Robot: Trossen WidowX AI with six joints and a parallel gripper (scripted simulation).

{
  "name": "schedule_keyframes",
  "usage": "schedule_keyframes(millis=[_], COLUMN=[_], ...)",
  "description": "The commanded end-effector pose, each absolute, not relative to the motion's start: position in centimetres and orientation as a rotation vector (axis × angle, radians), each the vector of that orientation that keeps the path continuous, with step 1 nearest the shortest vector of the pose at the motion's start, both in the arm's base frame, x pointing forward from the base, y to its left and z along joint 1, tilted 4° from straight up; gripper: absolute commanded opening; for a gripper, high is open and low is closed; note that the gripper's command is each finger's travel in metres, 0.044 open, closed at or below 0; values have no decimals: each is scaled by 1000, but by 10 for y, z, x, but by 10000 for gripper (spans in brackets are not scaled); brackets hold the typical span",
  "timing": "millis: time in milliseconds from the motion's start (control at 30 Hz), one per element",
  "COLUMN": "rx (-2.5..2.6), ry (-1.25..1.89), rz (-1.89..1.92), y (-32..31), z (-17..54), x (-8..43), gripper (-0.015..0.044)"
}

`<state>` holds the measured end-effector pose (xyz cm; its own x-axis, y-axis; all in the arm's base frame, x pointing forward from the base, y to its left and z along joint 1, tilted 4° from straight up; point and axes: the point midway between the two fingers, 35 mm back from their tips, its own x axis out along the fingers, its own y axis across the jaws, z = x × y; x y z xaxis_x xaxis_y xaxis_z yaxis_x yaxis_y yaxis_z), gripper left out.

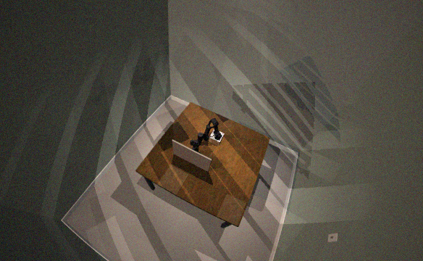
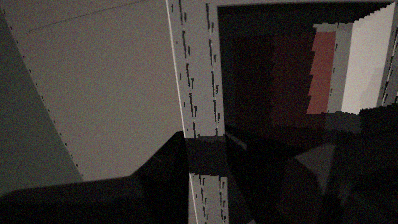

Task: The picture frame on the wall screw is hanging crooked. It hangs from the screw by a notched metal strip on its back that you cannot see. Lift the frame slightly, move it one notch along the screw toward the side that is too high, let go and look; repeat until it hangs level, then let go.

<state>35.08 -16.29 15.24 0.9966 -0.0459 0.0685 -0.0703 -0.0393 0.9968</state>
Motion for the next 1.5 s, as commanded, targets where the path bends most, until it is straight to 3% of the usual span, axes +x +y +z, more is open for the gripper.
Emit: schedule_keyframes(millis=[0, 633, 967, 1100, 1333, 1467], rx=[1598, 1489, 1509, 1516, 1780, 1809], ry=[-92, -92, -91, -90, -66, -64], rz=[17, 11, 15, 15, 18, 18], y=[-163, -162, -163, -163, -161, -158], z=[152, 153, 153, 152, 141, 140], x=[351, 351, 351, 348, 259, 251], gripper=[0, 0, 260, 260, 260, 260])
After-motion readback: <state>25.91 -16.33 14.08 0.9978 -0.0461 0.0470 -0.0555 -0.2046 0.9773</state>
